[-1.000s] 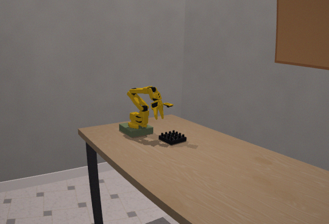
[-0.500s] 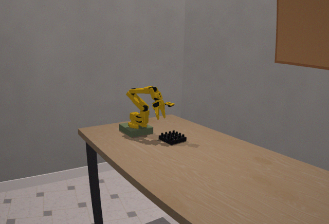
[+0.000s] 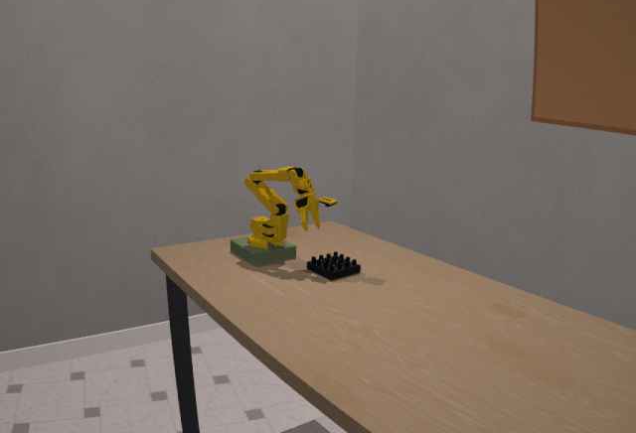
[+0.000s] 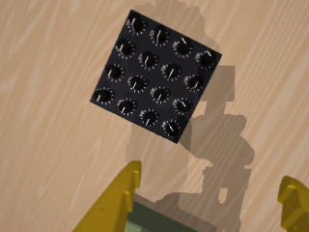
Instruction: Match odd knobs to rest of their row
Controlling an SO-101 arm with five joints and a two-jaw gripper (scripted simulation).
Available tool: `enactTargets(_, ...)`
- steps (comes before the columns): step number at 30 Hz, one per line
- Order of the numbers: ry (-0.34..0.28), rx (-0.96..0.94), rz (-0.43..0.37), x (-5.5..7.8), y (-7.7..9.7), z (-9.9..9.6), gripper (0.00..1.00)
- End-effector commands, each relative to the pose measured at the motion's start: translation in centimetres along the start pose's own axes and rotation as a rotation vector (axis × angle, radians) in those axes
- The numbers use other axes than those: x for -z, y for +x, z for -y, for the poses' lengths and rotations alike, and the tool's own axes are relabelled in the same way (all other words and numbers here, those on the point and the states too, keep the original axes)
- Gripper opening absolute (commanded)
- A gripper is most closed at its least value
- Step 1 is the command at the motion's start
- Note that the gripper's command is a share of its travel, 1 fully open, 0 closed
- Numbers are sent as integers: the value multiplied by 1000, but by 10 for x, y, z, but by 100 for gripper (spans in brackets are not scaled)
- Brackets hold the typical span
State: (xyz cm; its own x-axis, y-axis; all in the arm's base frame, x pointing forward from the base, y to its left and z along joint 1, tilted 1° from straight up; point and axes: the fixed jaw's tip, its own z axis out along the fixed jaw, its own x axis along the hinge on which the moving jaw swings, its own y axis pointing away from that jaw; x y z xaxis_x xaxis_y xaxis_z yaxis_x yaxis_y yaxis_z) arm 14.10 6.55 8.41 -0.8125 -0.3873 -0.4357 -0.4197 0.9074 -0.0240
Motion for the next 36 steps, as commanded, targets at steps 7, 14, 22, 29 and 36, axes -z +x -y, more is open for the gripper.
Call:
enactTargets(7,-4,-2,-6,-2,2,-1,40)
enactTargets(14,-5,-3,-8,-2,3,-2,40)
enactTargets(22,-8,-4,-14,-3,5,-3,40)
enactTargets(29,-8,-4,-14,-3,5,-3,40)
enactTargets(36,-8,-4,-14,-3,5,-3,40)
